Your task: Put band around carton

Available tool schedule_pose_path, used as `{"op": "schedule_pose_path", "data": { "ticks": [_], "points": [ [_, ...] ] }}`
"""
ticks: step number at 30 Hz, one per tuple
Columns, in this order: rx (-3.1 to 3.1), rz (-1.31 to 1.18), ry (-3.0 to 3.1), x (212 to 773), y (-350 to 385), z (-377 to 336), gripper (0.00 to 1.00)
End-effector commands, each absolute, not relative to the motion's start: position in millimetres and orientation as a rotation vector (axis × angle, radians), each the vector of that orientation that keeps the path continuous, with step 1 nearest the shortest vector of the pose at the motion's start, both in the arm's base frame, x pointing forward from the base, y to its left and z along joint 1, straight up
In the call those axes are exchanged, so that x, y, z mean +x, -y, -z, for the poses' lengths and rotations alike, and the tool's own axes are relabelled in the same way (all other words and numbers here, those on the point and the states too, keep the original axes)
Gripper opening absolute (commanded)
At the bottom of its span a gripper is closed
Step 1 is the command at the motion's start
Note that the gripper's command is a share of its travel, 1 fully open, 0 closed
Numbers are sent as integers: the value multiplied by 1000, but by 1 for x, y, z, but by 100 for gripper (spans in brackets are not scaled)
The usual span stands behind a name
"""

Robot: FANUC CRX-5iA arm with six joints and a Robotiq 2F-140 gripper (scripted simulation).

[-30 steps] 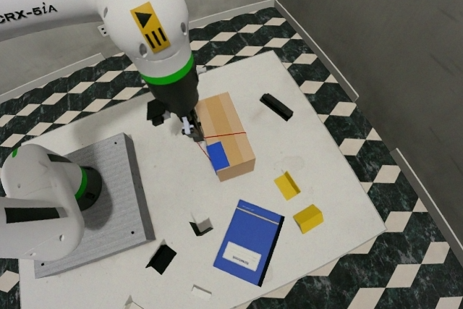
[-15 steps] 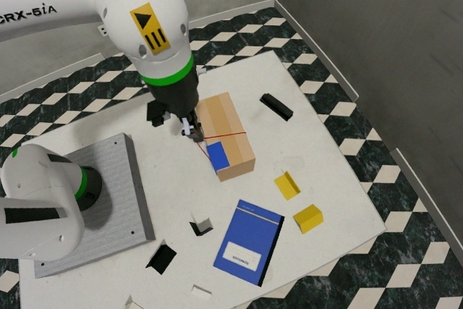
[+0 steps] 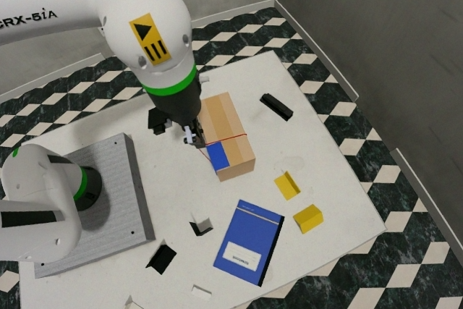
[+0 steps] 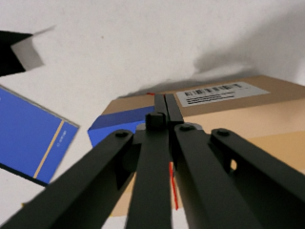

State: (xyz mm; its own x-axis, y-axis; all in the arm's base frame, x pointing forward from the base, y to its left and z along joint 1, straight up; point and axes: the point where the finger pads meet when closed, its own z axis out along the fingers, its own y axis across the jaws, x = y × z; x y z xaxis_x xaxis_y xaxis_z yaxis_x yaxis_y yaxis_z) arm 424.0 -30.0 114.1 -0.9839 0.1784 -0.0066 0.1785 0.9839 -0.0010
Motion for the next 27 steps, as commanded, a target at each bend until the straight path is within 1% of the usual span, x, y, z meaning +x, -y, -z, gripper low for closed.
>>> {"op": "schedule_pose_path", "data": {
  "ticks": [1,17,27],
  "points": [
    [280,2,-3121,424,37,-115,10],
    [280,2,-3121,424,66,-115,10],
    [280,2,-3121,424,71,-115,10]
  ]
}}
